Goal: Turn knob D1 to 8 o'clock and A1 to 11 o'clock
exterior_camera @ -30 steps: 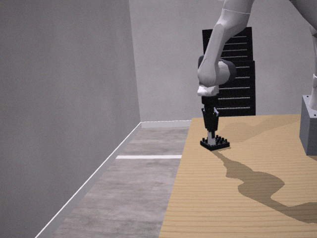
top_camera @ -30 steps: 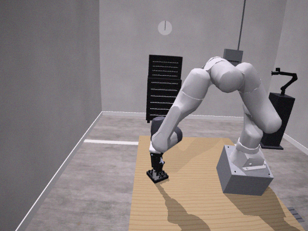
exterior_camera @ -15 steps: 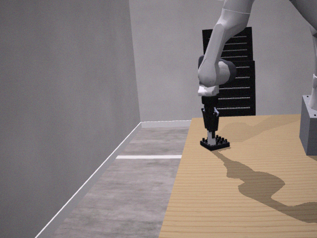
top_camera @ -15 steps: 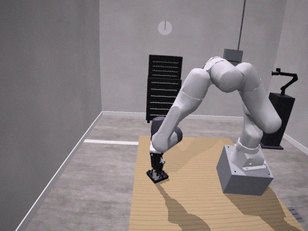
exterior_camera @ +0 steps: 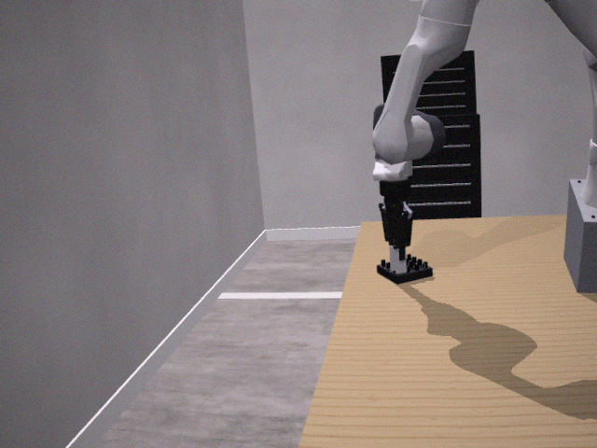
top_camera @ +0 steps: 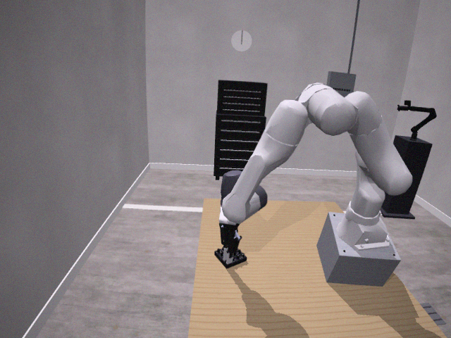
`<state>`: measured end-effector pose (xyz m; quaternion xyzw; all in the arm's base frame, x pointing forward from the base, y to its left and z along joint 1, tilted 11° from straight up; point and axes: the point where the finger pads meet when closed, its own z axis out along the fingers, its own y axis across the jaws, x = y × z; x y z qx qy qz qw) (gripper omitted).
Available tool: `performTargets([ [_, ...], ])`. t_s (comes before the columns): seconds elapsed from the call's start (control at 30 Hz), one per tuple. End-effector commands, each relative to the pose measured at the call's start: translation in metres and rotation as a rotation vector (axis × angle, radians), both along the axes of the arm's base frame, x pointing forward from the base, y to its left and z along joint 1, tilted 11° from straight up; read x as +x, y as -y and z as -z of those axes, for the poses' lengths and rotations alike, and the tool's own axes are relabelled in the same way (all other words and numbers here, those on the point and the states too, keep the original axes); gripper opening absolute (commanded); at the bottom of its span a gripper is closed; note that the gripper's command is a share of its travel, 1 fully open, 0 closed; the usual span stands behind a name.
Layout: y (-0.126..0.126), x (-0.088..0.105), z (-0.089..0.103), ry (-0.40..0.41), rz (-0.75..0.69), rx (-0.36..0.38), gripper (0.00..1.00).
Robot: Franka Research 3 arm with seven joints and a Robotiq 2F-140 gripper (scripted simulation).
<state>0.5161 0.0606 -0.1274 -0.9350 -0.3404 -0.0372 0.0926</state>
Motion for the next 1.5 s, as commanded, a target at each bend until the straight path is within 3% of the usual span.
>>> performTargets([
  [0.0,0.0,0.0,0.0,0.003,-0.005,-0.002,0.12],
  [0.33,0.001,0.0,-0.002,0.003,-0.005,-0.002,0.12],
  [0.9,0.008,0.0,-0.036,0.003,-0.005,-0.002,0.12],
  [1.47,0.008,0.0,-0.037,0.002,0.0,-0.002,0.12],
])
